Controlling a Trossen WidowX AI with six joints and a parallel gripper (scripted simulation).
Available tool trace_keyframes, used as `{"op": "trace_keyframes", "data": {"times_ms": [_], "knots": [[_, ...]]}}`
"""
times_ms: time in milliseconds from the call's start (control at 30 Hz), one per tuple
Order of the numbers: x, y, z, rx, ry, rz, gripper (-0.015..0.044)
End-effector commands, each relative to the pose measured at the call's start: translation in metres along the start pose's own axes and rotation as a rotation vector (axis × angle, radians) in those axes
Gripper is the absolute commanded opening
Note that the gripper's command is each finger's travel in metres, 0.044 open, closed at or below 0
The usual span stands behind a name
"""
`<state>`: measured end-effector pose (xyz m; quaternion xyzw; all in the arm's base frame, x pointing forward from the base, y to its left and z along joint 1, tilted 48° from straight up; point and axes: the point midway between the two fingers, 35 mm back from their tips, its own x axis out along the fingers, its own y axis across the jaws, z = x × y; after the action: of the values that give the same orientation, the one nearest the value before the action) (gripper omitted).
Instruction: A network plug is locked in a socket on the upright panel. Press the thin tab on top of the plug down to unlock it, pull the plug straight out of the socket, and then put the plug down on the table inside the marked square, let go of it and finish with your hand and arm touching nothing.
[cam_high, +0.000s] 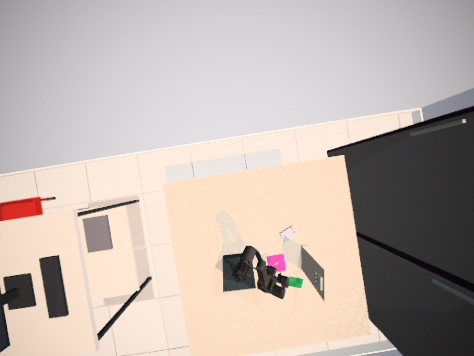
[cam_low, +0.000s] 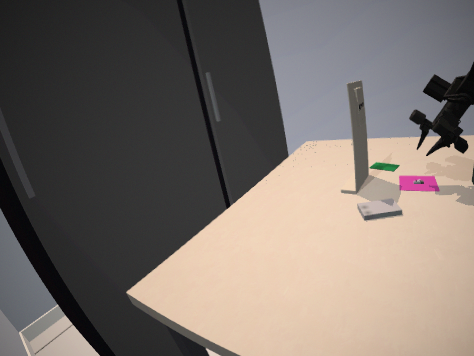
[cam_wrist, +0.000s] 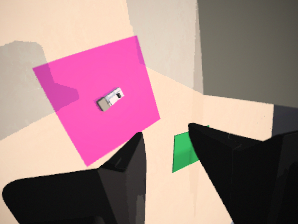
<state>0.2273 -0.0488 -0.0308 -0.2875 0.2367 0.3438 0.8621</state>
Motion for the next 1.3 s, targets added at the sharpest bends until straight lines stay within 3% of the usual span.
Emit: {"op": "trace_keyframes", "data": {"times_ms": [0,667,1267], "knots": [[-0.004,-0.002,0.002,-0.006,-0.006,-0.004,0.0156],[-0.019,-0.009,0.003,0.002,-0.006,-0.006,0.0156],[-0.061,-0.043,-0.002,-0.002,0.001,-0.004,0.0156]]}}
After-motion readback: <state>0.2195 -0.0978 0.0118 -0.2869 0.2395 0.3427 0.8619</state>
